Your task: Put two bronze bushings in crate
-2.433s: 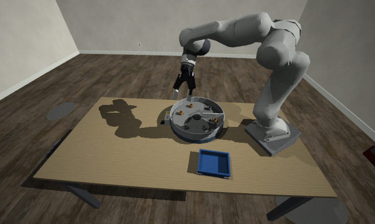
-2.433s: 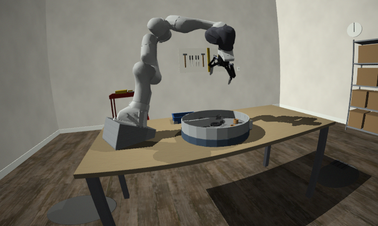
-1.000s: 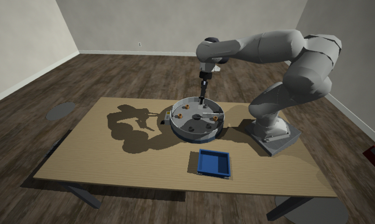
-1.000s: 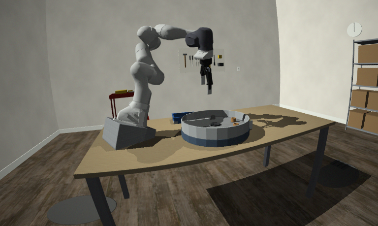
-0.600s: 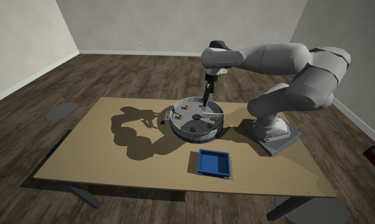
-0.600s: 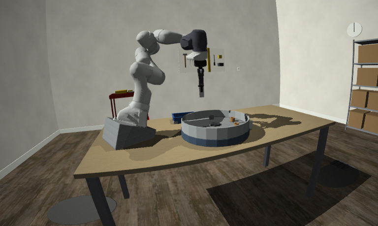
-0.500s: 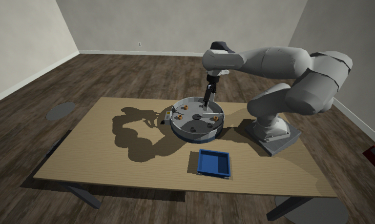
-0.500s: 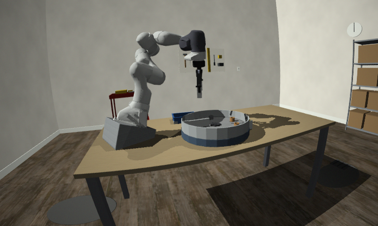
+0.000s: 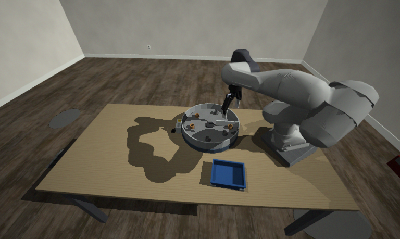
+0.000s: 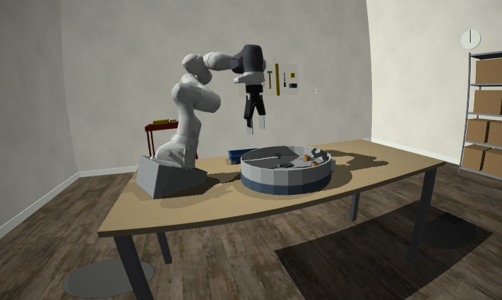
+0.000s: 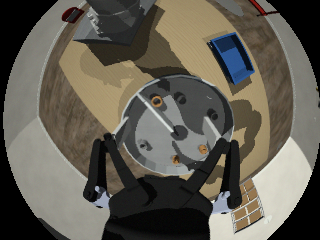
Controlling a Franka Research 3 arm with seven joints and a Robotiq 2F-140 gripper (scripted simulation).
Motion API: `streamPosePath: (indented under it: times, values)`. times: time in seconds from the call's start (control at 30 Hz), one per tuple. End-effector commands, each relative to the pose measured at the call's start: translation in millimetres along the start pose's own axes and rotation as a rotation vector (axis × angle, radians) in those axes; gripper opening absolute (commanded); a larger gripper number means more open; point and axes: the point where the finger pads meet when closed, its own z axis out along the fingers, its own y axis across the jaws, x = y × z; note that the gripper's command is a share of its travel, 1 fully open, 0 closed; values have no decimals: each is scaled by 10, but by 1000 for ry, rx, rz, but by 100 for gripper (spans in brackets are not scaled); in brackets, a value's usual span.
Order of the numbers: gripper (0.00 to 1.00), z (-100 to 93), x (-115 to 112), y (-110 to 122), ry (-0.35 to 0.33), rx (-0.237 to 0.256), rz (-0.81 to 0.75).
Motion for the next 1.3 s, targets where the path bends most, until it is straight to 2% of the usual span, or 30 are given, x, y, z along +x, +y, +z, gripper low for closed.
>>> streamPosePath:
  times: [0.0, 1.03, 1.07, 1.27]
  values:
    - [100, 17, 6, -68, -12, 16, 114]
    - [100, 17, 6, -68, -12, 16, 114]
    - [7, 17, 6, -68, -12, 16, 114]
    - [7, 17, 6, -68, -12, 16, 114]
